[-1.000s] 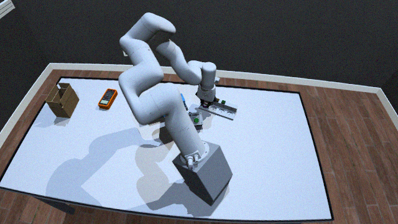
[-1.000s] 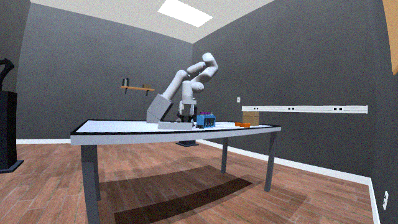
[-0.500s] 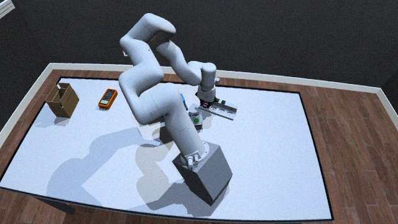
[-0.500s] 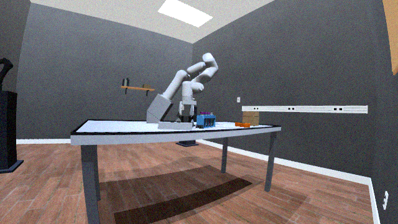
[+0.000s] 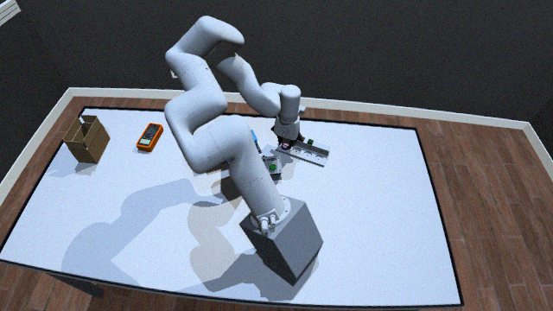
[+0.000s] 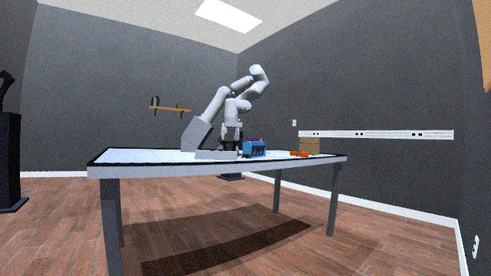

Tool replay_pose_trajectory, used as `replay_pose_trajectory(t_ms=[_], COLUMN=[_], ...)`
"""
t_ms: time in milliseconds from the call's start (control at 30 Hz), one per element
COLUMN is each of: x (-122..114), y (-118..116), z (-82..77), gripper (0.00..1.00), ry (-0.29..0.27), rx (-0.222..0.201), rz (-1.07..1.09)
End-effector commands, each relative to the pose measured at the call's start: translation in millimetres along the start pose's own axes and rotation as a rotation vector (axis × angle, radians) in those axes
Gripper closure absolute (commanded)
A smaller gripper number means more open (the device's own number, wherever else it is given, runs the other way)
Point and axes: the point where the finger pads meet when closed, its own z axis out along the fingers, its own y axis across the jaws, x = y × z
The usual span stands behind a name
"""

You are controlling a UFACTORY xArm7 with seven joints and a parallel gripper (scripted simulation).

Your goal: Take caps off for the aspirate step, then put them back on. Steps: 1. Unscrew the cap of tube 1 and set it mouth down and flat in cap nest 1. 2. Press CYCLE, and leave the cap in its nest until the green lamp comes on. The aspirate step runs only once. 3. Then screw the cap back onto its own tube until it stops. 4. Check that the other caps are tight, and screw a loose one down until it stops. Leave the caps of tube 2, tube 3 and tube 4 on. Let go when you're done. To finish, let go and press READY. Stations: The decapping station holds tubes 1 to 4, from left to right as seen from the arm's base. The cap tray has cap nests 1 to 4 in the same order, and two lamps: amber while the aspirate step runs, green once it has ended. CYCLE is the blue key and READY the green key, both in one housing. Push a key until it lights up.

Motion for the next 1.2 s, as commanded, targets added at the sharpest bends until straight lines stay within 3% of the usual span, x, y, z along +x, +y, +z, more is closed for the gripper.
replay_pose_trajectory(t_ms=[0, 367, 433, 767, 1033, 1067, 1167], x=[1.7, 1.6, 1.6, 1.6, 1.6, -6.3, -30.0], y=[0.4, 0.3, 0.3, 0.2, 0.3, -1.1, -5.2], z=[-20.6, -75.6, -75.6, -125.5, -128.5, -126.1, -118.9], gripper=[0.54, 0.54, 0.54, 0.54, 0.54, 1.00, 1.00], ry=[0.004, 0.004, 0.004, 0.004, 0.004, 0.004, 0.004], rx=[-0.001, 0.000, 0.000, 0.000, 0.000, 0.000, 0.001], rz=[0.001, 0.001, 0.001, 0.001, 0.001, 0.084, 0.313])
